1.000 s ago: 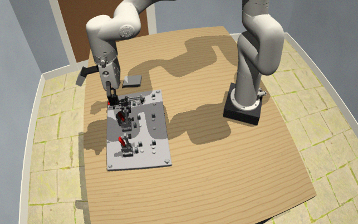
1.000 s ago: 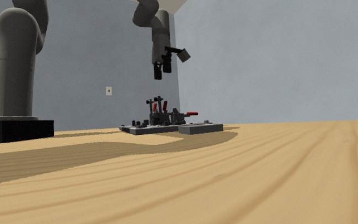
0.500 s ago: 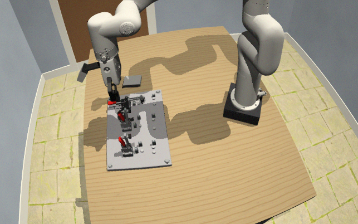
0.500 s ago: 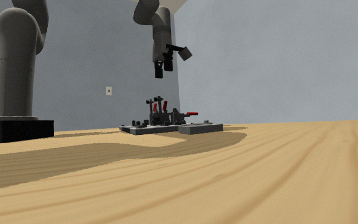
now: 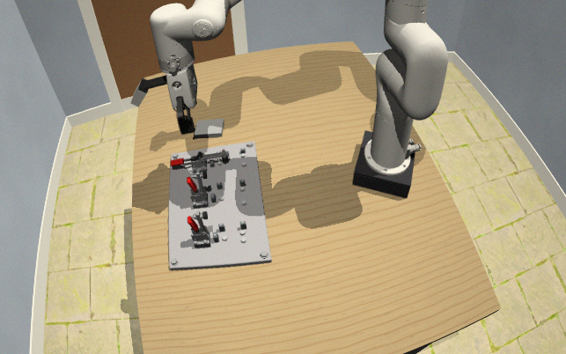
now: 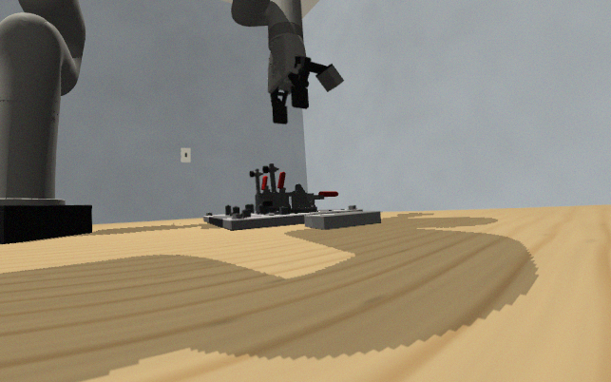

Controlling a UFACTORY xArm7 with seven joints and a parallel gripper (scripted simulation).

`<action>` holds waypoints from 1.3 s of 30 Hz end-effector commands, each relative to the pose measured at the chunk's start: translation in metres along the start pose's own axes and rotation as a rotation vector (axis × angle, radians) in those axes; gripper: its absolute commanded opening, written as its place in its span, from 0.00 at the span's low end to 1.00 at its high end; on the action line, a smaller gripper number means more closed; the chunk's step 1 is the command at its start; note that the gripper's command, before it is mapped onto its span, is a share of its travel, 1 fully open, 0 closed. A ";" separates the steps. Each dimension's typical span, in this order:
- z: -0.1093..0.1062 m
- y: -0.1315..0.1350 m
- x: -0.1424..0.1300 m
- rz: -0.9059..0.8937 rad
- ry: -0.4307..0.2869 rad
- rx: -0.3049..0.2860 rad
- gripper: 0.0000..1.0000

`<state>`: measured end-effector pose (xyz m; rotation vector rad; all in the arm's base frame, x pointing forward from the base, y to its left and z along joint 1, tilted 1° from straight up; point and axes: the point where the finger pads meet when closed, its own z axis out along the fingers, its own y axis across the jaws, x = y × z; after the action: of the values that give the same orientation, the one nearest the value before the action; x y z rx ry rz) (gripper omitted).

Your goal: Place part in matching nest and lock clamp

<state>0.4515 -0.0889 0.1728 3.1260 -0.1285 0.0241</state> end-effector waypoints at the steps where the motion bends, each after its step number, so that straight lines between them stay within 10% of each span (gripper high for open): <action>1: -0.002 0.034 -0.002 -0.002 0.005 0.002 1.00; 20: -0.002 0.146 -0.014 -0.002 0.005 0.002 1.00; 39: -0.001 0.167 -0.016 -0.002 0.005 0.002 1.00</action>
<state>0.4207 -0.2528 0.1742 3.1294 -0.1248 0.0249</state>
